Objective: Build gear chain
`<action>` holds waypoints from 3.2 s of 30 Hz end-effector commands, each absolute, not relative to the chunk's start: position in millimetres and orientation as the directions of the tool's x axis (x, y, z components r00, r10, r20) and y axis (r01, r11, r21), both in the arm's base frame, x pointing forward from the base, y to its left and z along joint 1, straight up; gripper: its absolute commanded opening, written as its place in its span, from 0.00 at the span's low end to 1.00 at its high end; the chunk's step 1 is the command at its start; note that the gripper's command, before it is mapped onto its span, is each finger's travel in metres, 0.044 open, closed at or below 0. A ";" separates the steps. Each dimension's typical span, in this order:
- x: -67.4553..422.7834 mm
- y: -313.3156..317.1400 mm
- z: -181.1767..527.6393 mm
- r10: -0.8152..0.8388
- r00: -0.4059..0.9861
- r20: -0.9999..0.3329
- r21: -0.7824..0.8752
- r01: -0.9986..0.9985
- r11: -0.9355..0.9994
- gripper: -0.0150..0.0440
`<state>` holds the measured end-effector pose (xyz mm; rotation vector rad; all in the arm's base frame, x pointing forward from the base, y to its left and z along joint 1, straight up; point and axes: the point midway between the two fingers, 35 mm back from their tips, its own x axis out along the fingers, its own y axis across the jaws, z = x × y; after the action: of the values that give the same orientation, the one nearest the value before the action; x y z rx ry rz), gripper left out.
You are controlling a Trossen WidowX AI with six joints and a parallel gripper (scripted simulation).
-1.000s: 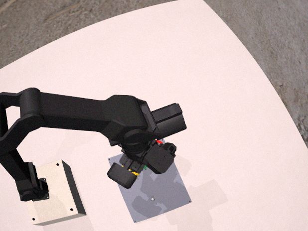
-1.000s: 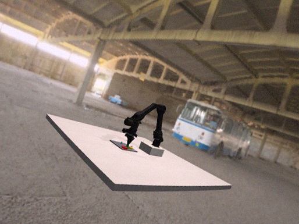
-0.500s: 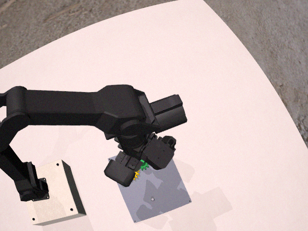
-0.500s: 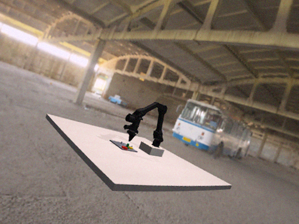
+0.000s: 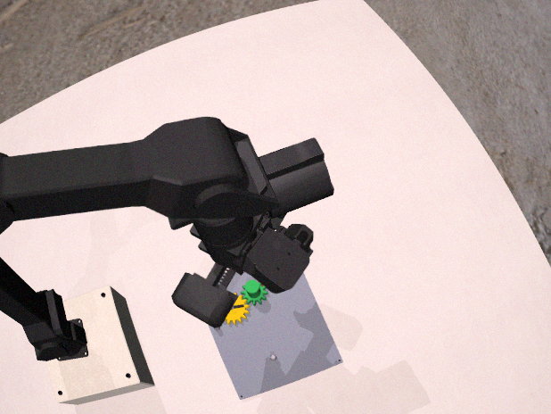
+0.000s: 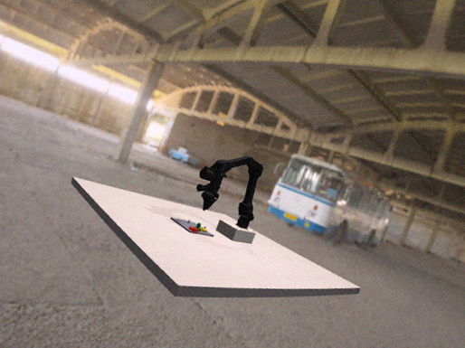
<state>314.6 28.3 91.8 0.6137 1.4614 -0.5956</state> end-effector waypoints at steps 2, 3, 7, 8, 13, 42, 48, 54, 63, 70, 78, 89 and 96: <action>314.3 28.3 95.6 0.001 0.024 -1.000 0.017 0.701 0.713 1.00; 314.3 28.3 95.6 0.001 0.024 -1.000 0.017 0.701 0.713 1.00; 314.3 28.3 95.6 0.001 0.024 -1.000 0.017 0.701 0.713 1.00; 314.3 28.3 95.6 0.001 0.024 -1.000 0.017 0.701 0.713 1.00; 314.3 28.3 95.6 0.001 0.024 -1.000 0.017 0.701 0.713 1.00; 314.3 28.3 95.6 0.001 0.024 -1.000 0.017 0.701 0.713 1.00; 305.2 80.9 103.6 0.005 0.023 -1.000 0.020 0.701 0.713 1.00; 268.6 165.5 117.4 0.012 0.020 -1.000 0.023 0.701 0.713 1.00; 180.5 256.8 136.6 0.019 0.013 -1.000 0.023 0.701 0.713 1.00; 178.4 258.2 137.0 0.019 0.013 -1.000 0.023 0.701 0.713 1.00; 178.4 258.2 137.0 0.019 0.013 -1.000 0.023 0.701 0.713 1.00; 178.4 258.2 137.0 0.019 0.013 -1.000 0.023 0.701 0.713 1.00; 178.4 258.2 137.0 0.019 0.013 -1.000 0.023 0.701 0.713 1.00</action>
<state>178.7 257.8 136.1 0.6209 1.4781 -0.5873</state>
